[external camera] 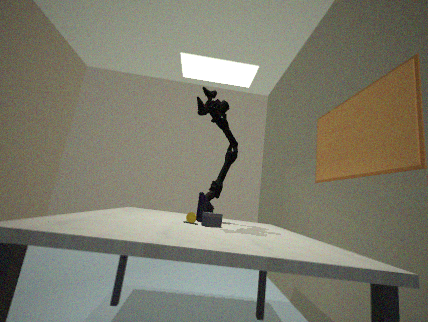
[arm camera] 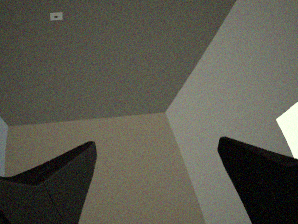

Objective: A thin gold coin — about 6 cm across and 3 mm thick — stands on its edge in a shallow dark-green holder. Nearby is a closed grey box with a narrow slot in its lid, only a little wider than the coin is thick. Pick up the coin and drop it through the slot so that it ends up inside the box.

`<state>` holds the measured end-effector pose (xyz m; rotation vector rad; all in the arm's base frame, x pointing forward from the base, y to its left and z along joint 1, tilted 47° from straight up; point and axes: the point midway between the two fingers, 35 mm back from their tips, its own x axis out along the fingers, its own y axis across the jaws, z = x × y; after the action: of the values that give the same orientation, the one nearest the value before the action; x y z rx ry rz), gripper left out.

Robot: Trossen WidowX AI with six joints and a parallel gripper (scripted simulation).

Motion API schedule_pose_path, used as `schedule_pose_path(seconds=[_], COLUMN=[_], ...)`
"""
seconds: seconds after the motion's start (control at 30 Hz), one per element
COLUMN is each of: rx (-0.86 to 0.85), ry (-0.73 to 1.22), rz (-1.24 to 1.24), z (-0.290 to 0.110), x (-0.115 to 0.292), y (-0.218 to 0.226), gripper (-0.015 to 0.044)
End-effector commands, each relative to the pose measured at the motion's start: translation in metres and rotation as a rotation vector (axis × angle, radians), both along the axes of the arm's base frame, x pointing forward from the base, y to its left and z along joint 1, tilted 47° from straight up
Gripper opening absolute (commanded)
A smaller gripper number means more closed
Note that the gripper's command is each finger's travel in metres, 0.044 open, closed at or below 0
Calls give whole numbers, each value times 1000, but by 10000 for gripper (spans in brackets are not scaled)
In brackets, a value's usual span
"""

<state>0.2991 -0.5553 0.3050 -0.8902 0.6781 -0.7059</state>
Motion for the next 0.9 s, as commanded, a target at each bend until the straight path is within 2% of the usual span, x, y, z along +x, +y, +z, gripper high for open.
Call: schedule_pose_path(seconds=[0.0,0.07,0.27,0.47,0.63,0.87], rx=[13,114,583,1056,1422,1817], ry=[-4,-39,-169,-256,-290,-242], rz=[1,4,-41,-196,-419,-839], z=[-3,-24,-119,-206,-267,-332], x=[1,8,31,41,37,12], y=[1,7,47,107,167,260], gripper=[374,321,164,161,161,161])
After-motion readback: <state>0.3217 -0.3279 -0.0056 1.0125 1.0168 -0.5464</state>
